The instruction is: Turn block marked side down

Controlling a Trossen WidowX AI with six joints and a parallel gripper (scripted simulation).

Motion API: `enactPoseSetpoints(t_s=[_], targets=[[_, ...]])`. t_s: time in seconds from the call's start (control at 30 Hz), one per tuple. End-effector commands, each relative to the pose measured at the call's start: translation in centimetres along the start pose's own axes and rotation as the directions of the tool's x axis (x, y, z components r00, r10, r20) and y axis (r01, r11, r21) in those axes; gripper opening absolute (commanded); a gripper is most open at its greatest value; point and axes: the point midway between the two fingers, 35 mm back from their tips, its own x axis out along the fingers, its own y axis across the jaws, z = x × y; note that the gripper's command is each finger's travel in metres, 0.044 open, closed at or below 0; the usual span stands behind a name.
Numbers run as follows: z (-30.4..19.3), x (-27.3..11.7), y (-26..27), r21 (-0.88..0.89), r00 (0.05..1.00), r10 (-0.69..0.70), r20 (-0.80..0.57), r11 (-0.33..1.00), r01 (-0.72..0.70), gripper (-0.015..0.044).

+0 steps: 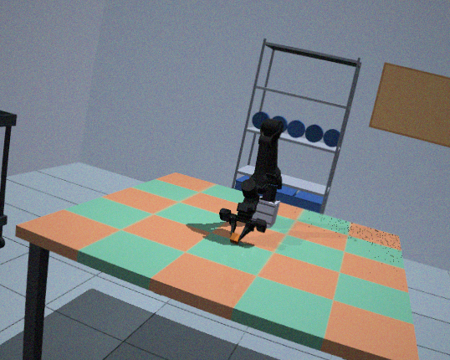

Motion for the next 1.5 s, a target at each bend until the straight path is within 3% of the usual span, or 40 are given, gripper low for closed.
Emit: enactPoseSetpoints(t_s=[0.0,0.63,1.27,1.47], targets=[[-1.0,0.2,0.1,-0.003,1.0,0.005,0.019,1.0,-0.005,0.0],[-1.8,-1.1,0.1,-0.01,0.966,0.005,0.257,1.0,-0.003,0.0],[-1.6,-1.4,0.1,-0.011,0.961,0.004,0.278,1.0,-0.001,0.0],[-1.6,-1.4,0.1,-0.011,0.961,0.004,0.278,1.0,-0.001,0.0157]])
